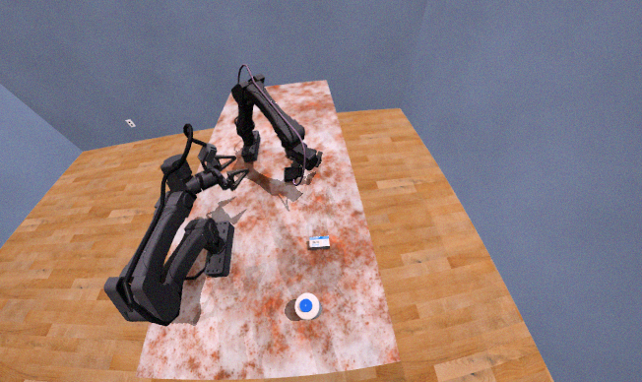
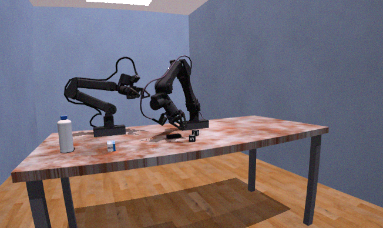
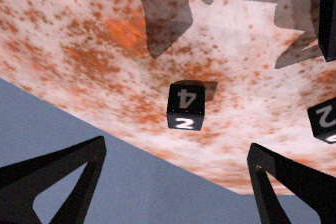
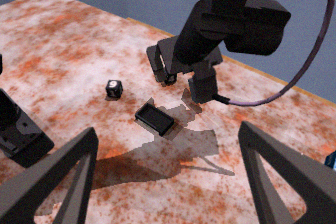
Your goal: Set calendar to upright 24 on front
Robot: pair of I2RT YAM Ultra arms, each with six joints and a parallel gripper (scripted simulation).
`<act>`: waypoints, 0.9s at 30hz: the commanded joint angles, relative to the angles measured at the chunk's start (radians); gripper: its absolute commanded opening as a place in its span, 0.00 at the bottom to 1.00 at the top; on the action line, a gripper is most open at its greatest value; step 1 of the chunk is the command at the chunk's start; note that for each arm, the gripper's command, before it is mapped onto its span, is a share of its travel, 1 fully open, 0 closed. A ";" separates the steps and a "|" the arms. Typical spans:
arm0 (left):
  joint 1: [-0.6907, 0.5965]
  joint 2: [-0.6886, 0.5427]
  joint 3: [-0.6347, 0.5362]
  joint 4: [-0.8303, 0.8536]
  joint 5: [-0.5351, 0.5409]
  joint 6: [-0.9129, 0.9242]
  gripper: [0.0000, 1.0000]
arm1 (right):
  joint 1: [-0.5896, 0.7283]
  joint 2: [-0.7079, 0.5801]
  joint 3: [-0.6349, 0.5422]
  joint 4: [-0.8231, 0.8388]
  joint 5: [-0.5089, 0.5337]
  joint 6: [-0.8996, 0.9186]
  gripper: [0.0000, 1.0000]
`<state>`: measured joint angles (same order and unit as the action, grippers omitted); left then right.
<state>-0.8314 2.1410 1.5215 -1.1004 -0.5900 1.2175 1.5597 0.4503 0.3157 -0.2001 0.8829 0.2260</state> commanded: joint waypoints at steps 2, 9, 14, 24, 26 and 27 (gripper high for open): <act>0.017 0.023 0.036 -0.052 -0.016 -0.008 1.00 | 0.010 0.014 0.031 0.002 0.017 0.008 1.00; 0.028 -0.020 -0.016 -0.133 0.120 -0.198 0.55 | 0.010 0.014 0.031 0.002 0.017 0.008 1.00; 0.049 -0.053 -0.052 -0.196 0.216 -0.355 0.55 | 0.010 0.014 0.031 0.002 0.017 0.008 1.00; 0.120 -0.164 -0.176 -0.206 0.338 -0.711 0.55 | 0.010 0.014 0.031 0.002 0.017 0.008 1.00; 0.133 -0.186 -0.200 -0.200 0.357 -0.782 0.55 | 0.010 0.014 0.031 0.002 0.017 0.008 1.00; 0.140 -0.197 -0.211 -0.186 0.367 -0.817 0.55 | 0.010 0.014 0.031 0.002 0.017 0.008 1.00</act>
<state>-0.7109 2.0014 1.3376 -1.2884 -0.2733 0.5568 1.5597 0.4503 0.3157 -0.2001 0.8829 0.2260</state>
